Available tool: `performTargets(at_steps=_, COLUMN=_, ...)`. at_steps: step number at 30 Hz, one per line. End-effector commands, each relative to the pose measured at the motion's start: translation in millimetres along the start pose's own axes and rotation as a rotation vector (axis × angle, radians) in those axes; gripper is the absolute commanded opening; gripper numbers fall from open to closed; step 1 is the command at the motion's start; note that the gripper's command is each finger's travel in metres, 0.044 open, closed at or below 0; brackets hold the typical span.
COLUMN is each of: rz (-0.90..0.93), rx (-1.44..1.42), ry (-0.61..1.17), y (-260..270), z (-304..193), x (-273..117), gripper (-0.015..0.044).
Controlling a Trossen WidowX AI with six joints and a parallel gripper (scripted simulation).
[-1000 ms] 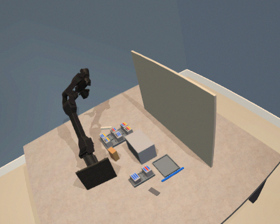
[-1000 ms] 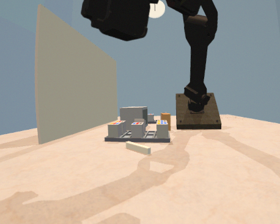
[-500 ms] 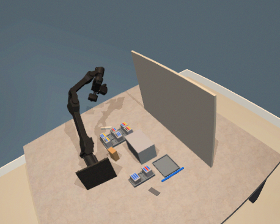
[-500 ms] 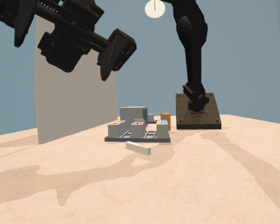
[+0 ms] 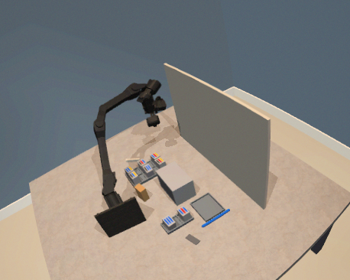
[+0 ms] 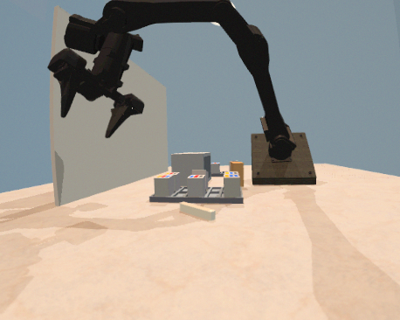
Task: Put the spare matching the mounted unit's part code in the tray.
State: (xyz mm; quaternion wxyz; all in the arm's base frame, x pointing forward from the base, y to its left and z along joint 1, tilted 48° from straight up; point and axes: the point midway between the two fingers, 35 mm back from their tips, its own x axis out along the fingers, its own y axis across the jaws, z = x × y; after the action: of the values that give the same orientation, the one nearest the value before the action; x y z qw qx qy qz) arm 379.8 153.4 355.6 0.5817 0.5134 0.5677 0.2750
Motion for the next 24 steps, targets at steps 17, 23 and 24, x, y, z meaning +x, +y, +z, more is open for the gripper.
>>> performTargets(at_steps=17, rz=-0.390, rx=-0.252, ry=-0.132, y=-227, z=113, x=-117, gripper=0.0440)
performTargets(at_steps=23, rz=-0.427, rx=-0.302, ry=-0.015, y=-303, z=108, x=-157, gripper=0.0440)
performTargets(at_steps=24, rz=-0.425, rx=-0.309, ry=-0.001, y=-311, z=107, x=-161, gripper=0.0440)
